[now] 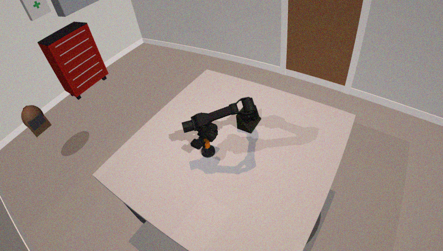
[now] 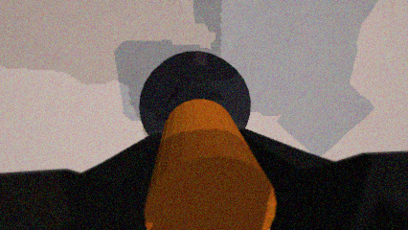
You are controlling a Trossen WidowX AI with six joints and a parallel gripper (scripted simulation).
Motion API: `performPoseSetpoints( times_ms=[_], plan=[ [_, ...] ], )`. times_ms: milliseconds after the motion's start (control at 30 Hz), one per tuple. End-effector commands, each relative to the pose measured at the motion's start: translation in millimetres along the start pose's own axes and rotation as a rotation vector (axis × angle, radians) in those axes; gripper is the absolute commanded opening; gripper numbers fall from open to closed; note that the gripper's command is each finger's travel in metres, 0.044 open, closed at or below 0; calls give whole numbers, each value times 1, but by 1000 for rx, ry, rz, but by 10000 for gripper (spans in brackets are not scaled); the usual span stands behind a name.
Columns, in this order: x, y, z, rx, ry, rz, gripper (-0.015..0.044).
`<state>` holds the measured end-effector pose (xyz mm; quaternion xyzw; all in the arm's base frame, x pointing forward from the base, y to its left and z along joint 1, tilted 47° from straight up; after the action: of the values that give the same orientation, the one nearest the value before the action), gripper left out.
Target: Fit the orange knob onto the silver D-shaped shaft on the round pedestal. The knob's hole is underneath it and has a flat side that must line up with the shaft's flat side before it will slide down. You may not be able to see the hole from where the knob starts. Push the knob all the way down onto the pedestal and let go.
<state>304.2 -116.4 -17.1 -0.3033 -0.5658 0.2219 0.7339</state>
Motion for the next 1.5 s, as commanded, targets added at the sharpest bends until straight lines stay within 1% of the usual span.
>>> performPoseSetpoints(
  times_ms=[0,267,733,1067,1167,1300,1467],
  plan=[
    [1,-4,-1,-5,-4,-3,0],
    [0,-5,-2,-6,-213,-3,0],
    [0,1,0,-6,-213,-3,0],
    [1,-5,-1,-6,-213,-3,0],
    [1,-5,-1,-6,-268,-3,0],
    [0,-5,-2,-6,-413,-2,0],
    [-1,-3,-1,-6,-423,-2,0]
  ],
)
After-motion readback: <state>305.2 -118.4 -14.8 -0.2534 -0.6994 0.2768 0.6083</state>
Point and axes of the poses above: the point midway between the two fingers, 35 mm back from their tips, its own y axis out along the fingers, its own z axis across the jaws, x = y × z, the point moved 4 cm from there along -y, back along the fingers, and after that the axes turned 14 degrees about y, right-handed, at the moved point
